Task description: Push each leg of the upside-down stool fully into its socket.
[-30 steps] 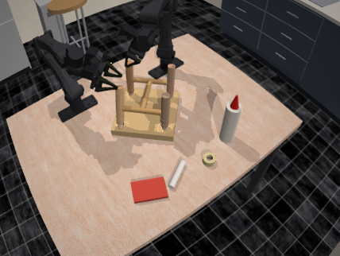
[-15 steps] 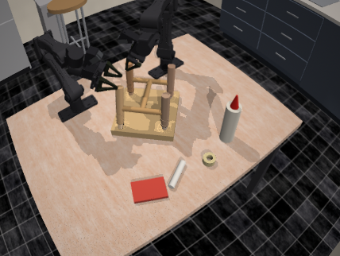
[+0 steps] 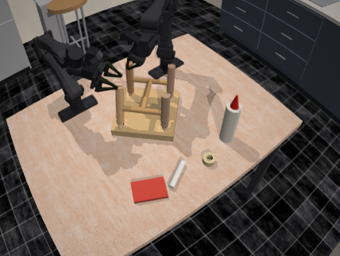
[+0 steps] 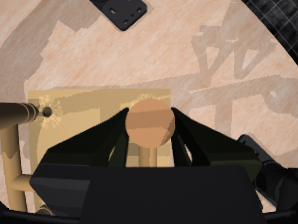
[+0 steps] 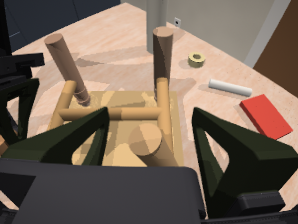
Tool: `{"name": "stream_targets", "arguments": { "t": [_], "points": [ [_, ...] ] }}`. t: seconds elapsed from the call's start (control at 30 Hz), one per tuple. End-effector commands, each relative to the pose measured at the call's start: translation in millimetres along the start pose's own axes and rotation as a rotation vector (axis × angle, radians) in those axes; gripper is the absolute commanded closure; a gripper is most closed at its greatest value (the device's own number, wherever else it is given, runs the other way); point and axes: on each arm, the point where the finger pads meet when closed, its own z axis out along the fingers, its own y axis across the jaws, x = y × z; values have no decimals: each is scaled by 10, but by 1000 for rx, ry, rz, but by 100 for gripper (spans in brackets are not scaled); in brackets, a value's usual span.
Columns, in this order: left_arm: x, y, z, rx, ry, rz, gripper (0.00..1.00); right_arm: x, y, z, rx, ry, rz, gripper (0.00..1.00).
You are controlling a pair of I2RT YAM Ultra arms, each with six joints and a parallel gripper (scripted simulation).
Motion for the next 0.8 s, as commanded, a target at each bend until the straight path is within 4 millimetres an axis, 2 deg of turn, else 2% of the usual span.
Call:
{"name": "stream_targets", "arguments": {
  "t": [0.0, 0.07, 0.1, 0.13, 0.77],
  "points": [
    [-154, 40, -149, -61, -35, 39, 72, -90, 12, -18, -2, -33, -19, 31],
    [-154, 40, -149, -61, -35, 39, 72, -90, 12, -18, -2, -33, -19, 31],
    [-105, 48, -75, -34, -31, 23, 72, -74, 7, -11, -3, -25, -14, 31],
    [-136, 66, -118, -52, -33, 32, 72, -92, 17, -18, -4, -33, -20, 31],
    [-50, 86, 14, -1, -26, -6, 72, -107, 2, -30, 3, -38, -21, 31]
  ]
}}
